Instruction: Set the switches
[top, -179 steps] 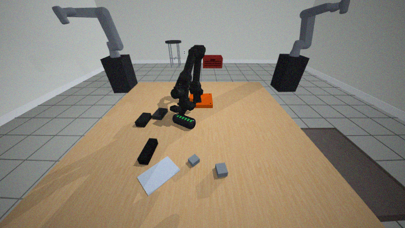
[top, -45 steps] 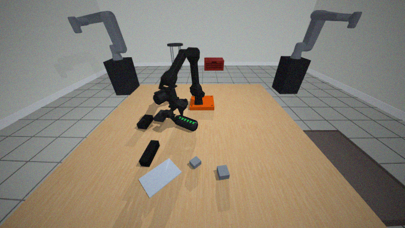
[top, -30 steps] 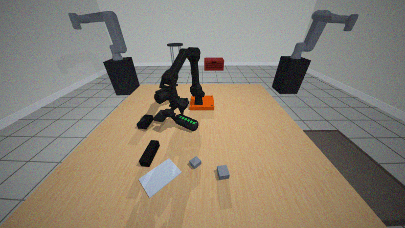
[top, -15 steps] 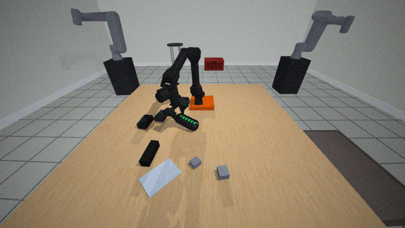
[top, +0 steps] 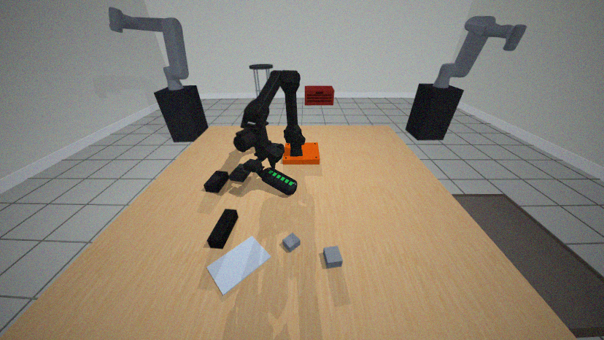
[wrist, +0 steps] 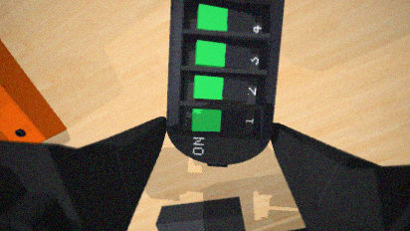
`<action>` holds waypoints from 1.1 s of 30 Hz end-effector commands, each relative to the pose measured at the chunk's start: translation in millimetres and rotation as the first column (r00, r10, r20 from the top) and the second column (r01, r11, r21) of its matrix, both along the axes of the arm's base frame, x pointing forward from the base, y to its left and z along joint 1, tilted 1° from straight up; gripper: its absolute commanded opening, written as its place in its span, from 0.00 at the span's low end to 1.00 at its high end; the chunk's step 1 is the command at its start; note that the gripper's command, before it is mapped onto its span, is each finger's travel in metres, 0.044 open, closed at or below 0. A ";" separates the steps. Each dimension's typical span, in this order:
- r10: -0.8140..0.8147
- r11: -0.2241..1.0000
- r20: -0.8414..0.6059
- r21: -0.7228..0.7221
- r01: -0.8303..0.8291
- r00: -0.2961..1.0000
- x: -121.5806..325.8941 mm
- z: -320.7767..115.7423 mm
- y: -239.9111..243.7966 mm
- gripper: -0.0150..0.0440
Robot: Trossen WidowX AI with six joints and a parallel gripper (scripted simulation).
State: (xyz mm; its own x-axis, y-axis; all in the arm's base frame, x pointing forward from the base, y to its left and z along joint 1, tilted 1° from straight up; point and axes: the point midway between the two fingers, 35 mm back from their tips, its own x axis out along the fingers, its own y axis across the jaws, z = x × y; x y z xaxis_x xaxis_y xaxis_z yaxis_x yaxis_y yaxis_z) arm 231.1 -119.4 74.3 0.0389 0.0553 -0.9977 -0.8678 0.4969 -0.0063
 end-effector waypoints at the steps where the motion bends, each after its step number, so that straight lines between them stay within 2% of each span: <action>1: 0.001 1.000 0.017 -0.010 -0.001 1.000 4.4 6.4 1.1 0.82; 33: 0.000 0.998 -0.010 -0.056 0.000 1.000 9.1 23.4 18.0 0.83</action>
